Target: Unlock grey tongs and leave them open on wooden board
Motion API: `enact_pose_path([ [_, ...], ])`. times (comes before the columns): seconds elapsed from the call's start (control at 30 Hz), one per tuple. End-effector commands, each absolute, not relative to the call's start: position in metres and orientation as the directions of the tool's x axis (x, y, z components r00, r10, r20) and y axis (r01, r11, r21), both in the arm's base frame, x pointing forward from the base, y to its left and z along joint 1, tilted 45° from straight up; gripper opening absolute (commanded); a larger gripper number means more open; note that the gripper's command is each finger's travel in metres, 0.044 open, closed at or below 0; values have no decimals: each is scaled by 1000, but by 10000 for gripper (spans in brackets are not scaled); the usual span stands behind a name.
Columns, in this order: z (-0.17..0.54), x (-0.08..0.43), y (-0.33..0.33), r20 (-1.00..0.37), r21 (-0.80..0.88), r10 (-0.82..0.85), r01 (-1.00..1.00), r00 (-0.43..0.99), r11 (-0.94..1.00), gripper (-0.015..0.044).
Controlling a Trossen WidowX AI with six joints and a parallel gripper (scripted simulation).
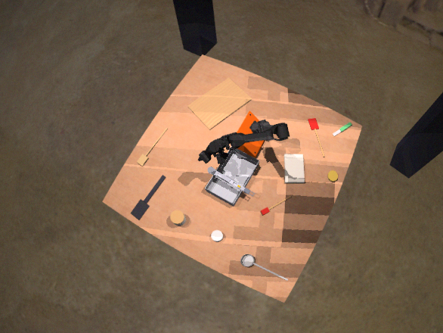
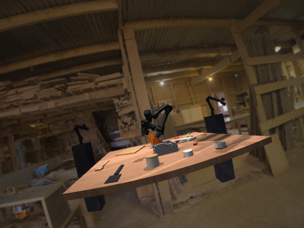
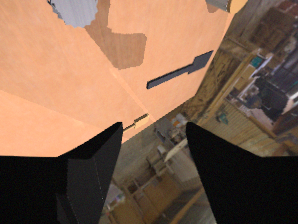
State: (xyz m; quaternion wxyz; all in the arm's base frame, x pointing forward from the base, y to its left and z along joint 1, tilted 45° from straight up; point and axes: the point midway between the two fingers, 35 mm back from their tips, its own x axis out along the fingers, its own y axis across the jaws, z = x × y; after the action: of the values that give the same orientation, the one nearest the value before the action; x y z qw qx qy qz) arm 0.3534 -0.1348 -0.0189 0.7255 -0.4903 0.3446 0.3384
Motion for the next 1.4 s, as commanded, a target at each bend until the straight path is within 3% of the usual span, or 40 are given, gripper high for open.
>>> enact_pose_path([
  [0.0, 4, 350, -71, -783, -451, 316, -839, 536, 304, 260],
  [0.3, 55, 312, 55, -631, -336, 646, -901, 431, 274, 260],
  [1.37, 48, 329, 77, -630, -332, 650, -904, 425, 269, 260],
])
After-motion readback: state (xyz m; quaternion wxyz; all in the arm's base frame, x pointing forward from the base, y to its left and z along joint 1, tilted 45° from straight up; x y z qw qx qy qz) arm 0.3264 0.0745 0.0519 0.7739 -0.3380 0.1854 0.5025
